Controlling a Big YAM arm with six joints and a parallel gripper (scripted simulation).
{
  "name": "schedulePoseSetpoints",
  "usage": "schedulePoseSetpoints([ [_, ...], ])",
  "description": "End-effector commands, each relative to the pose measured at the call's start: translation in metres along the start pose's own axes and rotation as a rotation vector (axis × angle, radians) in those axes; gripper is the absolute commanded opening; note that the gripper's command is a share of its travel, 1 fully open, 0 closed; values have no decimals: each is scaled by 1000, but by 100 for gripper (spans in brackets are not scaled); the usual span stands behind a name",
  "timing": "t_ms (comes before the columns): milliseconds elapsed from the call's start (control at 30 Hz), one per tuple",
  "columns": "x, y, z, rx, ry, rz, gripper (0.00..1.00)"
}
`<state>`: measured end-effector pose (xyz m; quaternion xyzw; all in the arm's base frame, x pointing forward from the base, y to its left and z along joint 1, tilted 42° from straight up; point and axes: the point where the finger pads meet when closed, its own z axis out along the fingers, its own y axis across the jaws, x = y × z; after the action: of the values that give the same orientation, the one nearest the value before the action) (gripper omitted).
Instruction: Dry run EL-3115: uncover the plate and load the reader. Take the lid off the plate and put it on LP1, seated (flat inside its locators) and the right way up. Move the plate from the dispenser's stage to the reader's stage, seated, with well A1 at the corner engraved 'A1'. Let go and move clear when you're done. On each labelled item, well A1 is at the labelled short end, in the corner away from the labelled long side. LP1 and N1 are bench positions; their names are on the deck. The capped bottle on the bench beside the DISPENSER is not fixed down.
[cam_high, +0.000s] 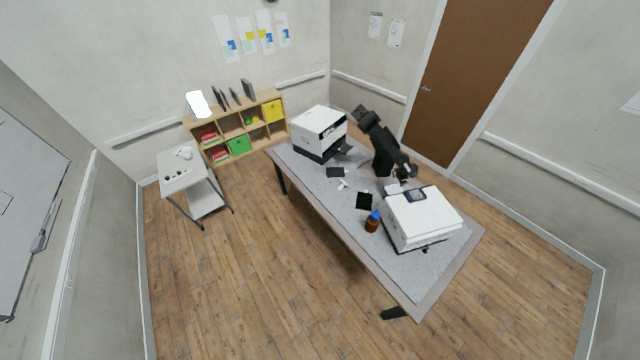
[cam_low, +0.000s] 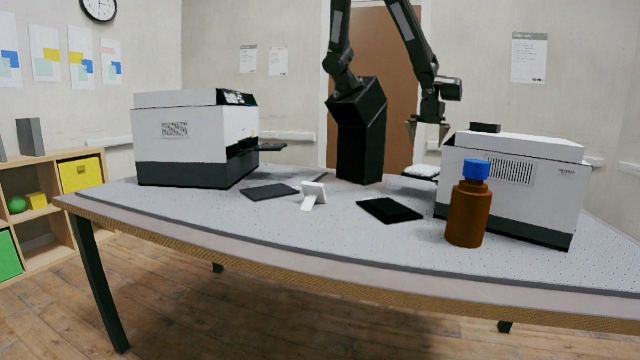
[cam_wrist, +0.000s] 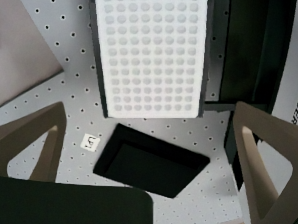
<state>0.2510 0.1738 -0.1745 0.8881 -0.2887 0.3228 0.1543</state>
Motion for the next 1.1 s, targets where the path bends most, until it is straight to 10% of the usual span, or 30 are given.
schedulePoseSetpoints([
  [0, 4, -11, 2, 17, 0, 9, 100],
  [1067, 4, -2, 12, 7, 2, 26, 100],
])
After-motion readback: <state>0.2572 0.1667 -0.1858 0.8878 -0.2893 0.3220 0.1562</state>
